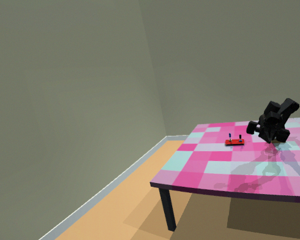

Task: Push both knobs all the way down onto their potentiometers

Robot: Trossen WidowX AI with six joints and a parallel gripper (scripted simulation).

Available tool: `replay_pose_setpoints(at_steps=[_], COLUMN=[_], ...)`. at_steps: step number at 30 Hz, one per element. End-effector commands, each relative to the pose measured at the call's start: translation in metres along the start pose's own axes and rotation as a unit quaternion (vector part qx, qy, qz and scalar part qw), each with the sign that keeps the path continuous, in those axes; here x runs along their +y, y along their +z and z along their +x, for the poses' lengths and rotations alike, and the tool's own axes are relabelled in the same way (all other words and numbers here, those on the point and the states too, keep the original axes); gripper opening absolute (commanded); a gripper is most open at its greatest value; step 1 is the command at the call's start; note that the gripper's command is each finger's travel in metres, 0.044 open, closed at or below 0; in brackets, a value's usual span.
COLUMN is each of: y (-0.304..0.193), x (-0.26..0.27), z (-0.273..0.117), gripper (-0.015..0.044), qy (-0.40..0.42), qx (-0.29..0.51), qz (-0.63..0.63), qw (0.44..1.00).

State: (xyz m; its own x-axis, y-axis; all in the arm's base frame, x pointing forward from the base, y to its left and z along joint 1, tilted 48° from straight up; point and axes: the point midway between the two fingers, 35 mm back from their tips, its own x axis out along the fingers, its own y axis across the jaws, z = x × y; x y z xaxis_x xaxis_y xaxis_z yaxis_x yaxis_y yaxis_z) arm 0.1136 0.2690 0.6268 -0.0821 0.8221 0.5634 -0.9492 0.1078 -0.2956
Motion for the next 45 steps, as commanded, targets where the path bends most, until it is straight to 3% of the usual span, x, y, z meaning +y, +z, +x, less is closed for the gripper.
replay_pose_setpoints(at_steps=[1, 10, 18, 30, 45], y=[-0.036, -0.108, -0.173, -0.24, -0.317], x=[-0.025, -0.081, -0.129, -0.177, -0.192], z=[-0.005, -0.035, -0.084, -0.177, -0.334], gripper=[0.0, 0.0, 0.0, 0.0, 0.0], qy=[-0.029, -0.103, -0.169, -0.254, -0.348], qx=[0.053, 0.164, 0.268, 0.37, 0.503], qz=[0.012, 0.03, 0.064, 0.136, 0.273], qw=[0.998, 0.981, 0.946, 0.883, 0.742])
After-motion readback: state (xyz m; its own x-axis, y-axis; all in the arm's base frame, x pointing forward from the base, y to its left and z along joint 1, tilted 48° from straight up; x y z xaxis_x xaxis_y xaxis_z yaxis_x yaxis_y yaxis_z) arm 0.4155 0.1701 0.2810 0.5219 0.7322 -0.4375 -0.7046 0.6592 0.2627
